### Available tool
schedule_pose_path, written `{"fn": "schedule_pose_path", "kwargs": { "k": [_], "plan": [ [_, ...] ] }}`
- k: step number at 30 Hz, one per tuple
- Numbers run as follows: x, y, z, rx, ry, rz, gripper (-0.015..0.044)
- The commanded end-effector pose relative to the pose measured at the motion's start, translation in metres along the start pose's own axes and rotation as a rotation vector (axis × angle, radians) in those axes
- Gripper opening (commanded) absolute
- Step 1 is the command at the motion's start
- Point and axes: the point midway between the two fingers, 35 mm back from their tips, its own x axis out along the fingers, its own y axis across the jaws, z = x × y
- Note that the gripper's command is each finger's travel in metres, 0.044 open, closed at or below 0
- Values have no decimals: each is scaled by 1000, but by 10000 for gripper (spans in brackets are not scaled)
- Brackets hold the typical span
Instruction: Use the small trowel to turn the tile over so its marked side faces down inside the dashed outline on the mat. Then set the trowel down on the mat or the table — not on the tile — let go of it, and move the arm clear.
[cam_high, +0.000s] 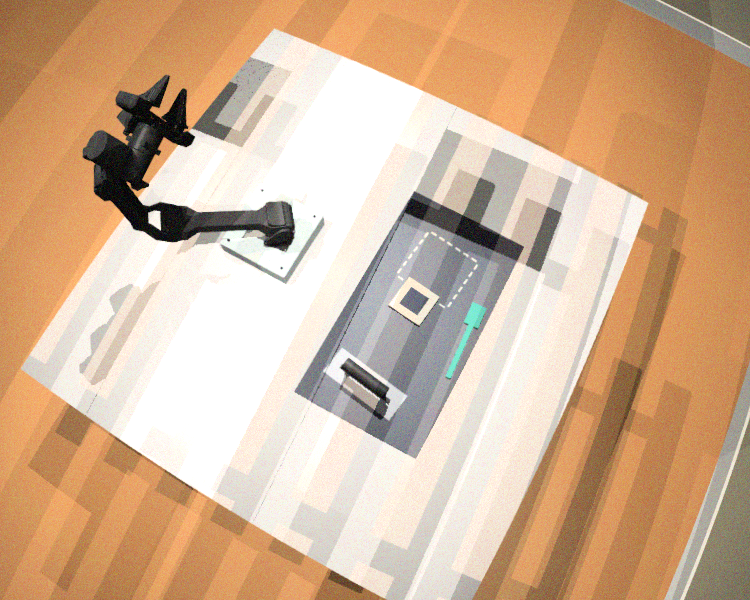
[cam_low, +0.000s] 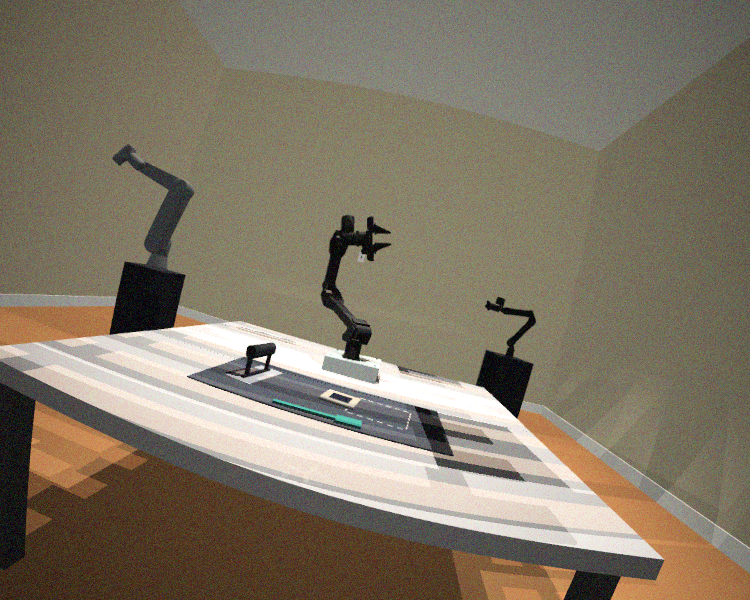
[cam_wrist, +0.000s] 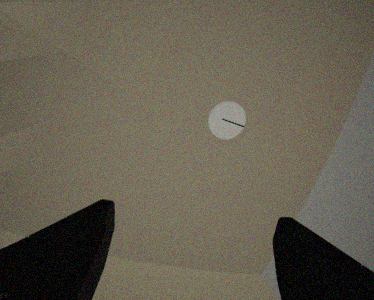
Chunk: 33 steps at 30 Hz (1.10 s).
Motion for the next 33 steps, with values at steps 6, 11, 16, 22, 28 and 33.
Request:
{"fn": "schedule_pose_path", "kwargs": {
  "k": [6, 11, 16, 22, 28, 33],
  "plan": [
    [31, 8, -42, 139, 114, 61, 270],
    [48, 13, -68, 221, 185, 98, 270],
    [65, 23, -101, 328, 272, 138, 270],
    [84, 37, -146, 451, 400, 189, 270],
    [97, 57, -198, 579, 553, 238, 270],
    [100, 79, -239, 681, 681, 278, 270]
  ]
}}
